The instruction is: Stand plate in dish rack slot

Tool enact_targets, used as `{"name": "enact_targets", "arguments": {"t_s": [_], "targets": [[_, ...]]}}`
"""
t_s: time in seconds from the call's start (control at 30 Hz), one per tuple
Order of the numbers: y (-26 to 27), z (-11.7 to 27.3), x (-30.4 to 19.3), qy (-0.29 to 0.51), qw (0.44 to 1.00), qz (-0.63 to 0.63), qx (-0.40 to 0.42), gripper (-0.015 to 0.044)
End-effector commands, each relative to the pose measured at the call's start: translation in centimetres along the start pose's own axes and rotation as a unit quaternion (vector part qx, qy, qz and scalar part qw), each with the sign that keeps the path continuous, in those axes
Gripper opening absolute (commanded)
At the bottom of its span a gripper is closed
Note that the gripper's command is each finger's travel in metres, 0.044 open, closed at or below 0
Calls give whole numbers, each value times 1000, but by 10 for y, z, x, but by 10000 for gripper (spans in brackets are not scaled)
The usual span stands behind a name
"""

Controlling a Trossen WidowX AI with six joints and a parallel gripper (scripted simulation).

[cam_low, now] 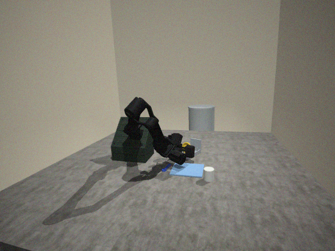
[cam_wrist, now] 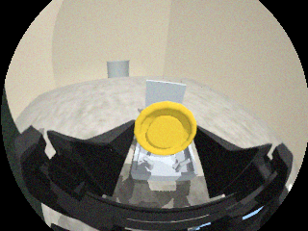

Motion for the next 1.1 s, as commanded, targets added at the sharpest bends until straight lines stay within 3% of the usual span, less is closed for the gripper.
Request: {"name": "enact_targets", "arguments": {"t_s": [0.0,0.2,0.7,1.07], "targets": [[0,0,1,0,1000,-1,0,0],[0,0,1,0,1000,-1,0,0],[-1,0,1,0,1000,1,-1,394],[-3,1,6,1,1000,0,1,400]]}}
Point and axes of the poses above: the point midway between the two fingers, 35 mm back from their tips, its own z axis back along the fingers, its own y axis across the jaws, x = y × z, the point moved 3 cm from there along z, back along the fingers, and after that the axes turned 5 degrees about z, right-handed, at the moved point
